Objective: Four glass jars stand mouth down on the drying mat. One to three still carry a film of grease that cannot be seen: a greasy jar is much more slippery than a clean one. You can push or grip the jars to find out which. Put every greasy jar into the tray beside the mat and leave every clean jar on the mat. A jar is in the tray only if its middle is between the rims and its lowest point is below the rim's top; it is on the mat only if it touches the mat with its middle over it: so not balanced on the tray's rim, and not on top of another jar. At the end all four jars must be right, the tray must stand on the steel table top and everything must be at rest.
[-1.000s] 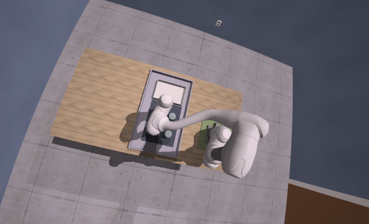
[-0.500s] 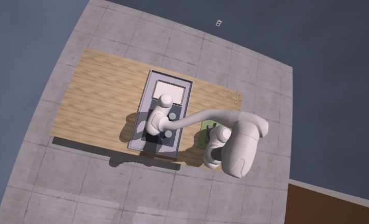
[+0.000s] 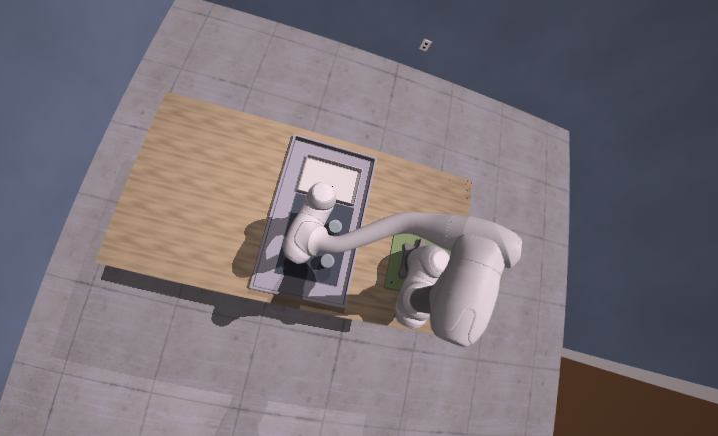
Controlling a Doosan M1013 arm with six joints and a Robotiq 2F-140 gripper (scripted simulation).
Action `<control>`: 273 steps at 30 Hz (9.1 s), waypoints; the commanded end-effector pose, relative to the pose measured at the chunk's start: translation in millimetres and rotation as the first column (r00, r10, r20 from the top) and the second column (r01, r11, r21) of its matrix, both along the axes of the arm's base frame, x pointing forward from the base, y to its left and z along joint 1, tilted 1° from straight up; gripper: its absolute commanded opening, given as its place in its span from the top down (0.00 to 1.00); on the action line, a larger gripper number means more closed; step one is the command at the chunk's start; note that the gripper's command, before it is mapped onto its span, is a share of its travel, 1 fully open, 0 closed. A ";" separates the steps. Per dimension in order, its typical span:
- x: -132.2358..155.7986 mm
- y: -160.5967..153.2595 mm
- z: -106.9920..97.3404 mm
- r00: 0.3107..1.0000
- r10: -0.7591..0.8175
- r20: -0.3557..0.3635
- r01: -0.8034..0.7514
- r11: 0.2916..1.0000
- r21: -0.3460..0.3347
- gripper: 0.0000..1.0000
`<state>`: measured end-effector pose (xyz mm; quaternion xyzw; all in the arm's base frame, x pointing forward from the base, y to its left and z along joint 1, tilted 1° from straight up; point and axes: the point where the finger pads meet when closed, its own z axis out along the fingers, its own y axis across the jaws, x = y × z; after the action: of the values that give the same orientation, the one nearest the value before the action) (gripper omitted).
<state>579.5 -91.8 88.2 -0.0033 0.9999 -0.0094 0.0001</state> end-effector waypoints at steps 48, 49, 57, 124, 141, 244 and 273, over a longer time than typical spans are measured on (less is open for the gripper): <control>9.7 1.9 5.8 1.000 0.002 0.000 -0.002 1.000 0.003 1.00; 9.9 1.9 5.9 1.000 0.002 0.000 -0.002 1.000 0.003 1.00; 10.9 1.9 6.7 1.000 0.002 0.000 -0.002 1.000 0.003 1.00; -19.2 1.6 1.3 1.000 0.002 0.000 -0.002 1.000 0.003 1.00; -19.2 1.6 1.3 1.000 0.002 0.000 -0.002 1.000 0.003 1.00; -12.9 177.6 -1.6 1.000 0.002 0.000 -0.002 1.000 0.003 1.00; -9.6 177.6 -1.6 1.000 0.002 0.000 -0.002 1.000 0.003 1.00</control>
<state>570.4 84.4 89.5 -0.0078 0.9999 -0.0085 0.0015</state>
